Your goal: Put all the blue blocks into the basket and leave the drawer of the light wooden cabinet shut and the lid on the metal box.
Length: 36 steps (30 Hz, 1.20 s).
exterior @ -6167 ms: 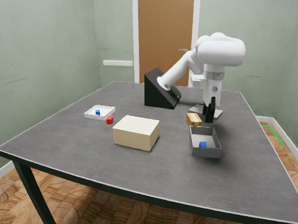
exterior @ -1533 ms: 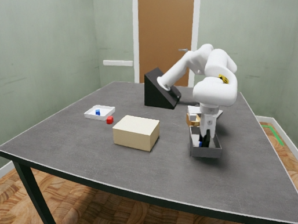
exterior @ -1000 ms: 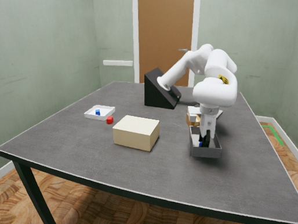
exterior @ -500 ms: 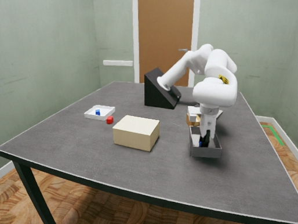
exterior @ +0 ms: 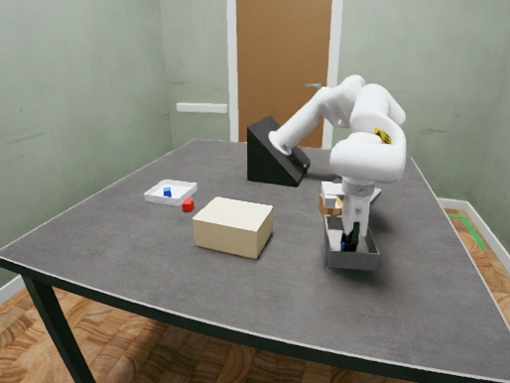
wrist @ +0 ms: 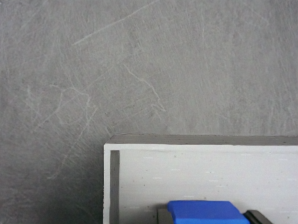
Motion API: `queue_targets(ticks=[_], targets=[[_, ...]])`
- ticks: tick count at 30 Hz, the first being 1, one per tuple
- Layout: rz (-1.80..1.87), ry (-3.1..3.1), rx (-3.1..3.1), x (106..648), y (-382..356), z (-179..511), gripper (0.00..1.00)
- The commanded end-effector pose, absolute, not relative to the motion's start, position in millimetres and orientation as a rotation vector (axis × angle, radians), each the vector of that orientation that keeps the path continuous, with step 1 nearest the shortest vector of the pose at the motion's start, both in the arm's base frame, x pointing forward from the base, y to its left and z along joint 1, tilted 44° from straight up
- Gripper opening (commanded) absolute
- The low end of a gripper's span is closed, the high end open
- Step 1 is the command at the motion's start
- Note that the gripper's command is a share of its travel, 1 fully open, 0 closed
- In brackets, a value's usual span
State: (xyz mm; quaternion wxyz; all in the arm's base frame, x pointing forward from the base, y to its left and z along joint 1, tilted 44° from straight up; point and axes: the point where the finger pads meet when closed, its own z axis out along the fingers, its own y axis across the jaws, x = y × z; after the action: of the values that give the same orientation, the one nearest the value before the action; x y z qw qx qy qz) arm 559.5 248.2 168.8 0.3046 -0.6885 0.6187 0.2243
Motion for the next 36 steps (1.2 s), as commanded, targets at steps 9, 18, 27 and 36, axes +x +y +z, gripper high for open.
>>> queue_targets(ticks=[9,18,27,36], targets=[[0.591,1.638,-1.822,560,247,170,0.0],[0.591,1.638,-1.822,560,245,173,0.0],[0.591,1.638,-1.822,559,235,183,0.0],[0.591,1.638,-1.822,557,211,207,0.0]])
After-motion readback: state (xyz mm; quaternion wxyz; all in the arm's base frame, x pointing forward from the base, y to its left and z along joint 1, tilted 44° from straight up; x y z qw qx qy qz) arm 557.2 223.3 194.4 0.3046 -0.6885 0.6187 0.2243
